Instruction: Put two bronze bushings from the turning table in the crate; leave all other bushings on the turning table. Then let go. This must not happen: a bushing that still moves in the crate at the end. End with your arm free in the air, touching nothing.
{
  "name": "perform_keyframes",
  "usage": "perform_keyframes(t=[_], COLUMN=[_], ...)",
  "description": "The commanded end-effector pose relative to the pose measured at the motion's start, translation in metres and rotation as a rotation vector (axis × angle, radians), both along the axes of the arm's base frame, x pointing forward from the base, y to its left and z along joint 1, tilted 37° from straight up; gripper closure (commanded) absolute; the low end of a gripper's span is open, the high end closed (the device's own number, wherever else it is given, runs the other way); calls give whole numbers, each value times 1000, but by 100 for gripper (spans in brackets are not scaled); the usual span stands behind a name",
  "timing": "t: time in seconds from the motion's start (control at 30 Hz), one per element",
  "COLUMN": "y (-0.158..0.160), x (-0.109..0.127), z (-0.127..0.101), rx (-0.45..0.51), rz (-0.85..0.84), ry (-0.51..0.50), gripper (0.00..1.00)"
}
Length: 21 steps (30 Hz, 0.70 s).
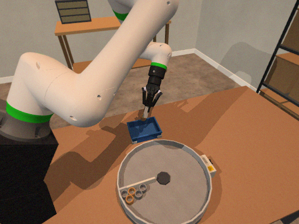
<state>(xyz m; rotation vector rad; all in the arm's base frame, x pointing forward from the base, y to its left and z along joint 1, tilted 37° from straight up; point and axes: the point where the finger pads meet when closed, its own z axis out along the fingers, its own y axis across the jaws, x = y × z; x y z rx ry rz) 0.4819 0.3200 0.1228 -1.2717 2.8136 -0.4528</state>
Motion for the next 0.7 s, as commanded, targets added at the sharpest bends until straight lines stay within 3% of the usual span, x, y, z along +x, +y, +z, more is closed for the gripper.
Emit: perform_keyframes(t=[0.0, 0.37, 0.67], y=[3, 16, 17], x=[6, 30, 32], z=[-8, -44, -47], rx=[0, 0, 0], rz=[0, 0, 0], ry=[0, 0, 0], gripper=[100, 100, 100])
